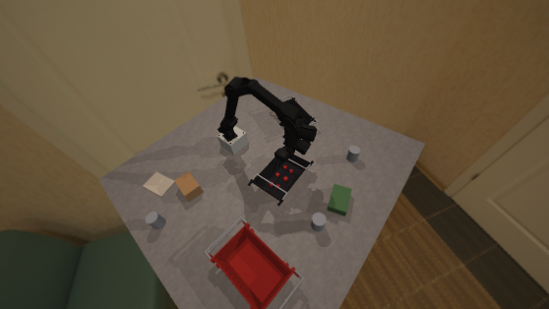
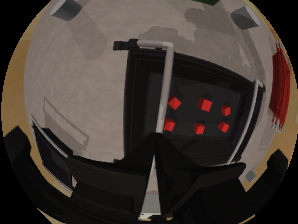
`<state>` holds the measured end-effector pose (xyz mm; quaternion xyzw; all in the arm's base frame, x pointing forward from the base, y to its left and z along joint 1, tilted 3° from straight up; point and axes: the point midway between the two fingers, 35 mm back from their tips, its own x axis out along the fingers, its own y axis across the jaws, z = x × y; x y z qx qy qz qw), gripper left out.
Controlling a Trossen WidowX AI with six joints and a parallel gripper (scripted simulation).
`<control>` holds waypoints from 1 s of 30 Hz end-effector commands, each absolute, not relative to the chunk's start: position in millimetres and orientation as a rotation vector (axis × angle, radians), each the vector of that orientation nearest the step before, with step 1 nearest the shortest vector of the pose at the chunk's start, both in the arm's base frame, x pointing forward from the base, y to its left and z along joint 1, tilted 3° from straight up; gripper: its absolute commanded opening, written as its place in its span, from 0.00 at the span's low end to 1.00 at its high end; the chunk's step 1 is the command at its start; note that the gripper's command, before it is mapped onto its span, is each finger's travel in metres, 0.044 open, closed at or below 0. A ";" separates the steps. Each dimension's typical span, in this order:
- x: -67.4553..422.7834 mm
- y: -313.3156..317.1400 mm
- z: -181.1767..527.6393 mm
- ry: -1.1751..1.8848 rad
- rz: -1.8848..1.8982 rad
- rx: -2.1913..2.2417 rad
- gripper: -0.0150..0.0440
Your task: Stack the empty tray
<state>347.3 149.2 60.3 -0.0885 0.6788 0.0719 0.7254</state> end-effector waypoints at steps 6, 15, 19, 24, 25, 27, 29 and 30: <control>347.3 149.2 60.4 1.497 0.159 -0.195 0.34; 351.0 152.2 91.2 1.495 0.159 -0.194 0.74; 350.0 153.9 140.4 1.492 0.160 -0.194 0.92; 337.1 150.5 201.0 1.490 0.161 -0.193 1.00; 335.1 149.8 206.9 1.490 0.161 -0.193 1.00; 337.7 163.0 171.8 1.502 0.158 -0.187 1.00; 322.1 192.4 162.8 1.492 0.153 -0.149 1.00; 312.1 207.6 157.4 1.490 0.147 -0.129 1.00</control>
